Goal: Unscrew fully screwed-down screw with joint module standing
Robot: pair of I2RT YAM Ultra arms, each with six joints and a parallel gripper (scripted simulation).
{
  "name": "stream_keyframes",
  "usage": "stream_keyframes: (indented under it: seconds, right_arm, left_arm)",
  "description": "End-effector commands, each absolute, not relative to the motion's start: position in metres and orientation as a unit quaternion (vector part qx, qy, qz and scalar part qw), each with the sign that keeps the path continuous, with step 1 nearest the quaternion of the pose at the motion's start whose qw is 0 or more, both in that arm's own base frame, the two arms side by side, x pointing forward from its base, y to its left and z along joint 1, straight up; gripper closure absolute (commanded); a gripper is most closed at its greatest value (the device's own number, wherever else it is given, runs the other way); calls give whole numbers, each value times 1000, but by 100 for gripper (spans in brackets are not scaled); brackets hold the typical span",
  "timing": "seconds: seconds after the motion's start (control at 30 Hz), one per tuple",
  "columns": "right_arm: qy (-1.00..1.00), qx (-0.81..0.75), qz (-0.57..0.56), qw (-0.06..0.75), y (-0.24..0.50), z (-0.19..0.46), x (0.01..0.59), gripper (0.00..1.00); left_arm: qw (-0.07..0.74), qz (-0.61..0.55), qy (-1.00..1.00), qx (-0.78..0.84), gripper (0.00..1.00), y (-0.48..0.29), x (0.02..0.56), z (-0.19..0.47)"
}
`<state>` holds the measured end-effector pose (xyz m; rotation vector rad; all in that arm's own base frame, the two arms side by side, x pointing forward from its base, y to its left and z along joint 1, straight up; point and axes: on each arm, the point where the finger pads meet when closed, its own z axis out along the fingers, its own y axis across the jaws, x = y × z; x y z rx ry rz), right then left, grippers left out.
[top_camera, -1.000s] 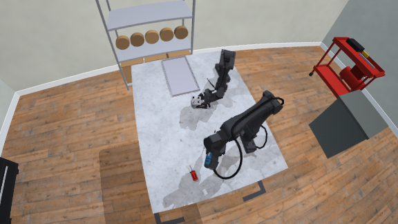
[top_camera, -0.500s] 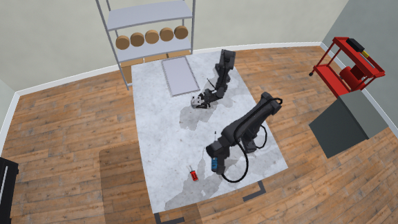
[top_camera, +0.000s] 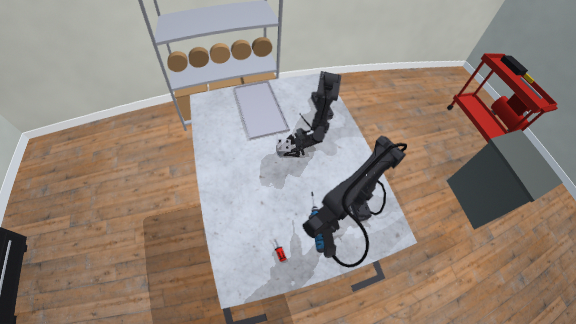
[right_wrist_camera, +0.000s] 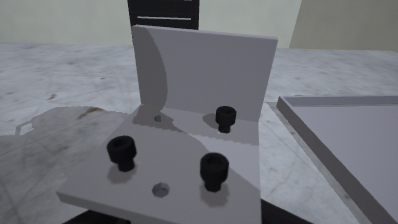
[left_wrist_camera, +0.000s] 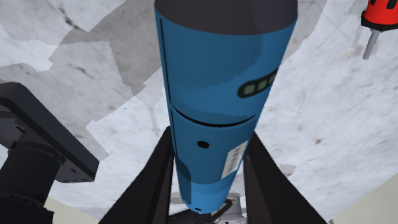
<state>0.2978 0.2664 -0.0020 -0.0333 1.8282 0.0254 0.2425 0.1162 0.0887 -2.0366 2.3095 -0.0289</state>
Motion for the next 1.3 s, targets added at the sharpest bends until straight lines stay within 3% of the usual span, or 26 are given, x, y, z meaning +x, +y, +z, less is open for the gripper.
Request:
stream_keyframes:
  seconds: [0.0,0.83,1.27]
  right_arm:
    - [790,-11,15,612,268,1,299,41]
    - [790,-11,15,612,268,1,299,41]
    - [790,-11,15,612,268,1,299,41]
  left_arm:
    - [19,-4,722,-692,58,125,236,100]
    - [17,-4,709,-705,58,127,231,111]
    - [14,-4,709,-705,58,128,233,78]
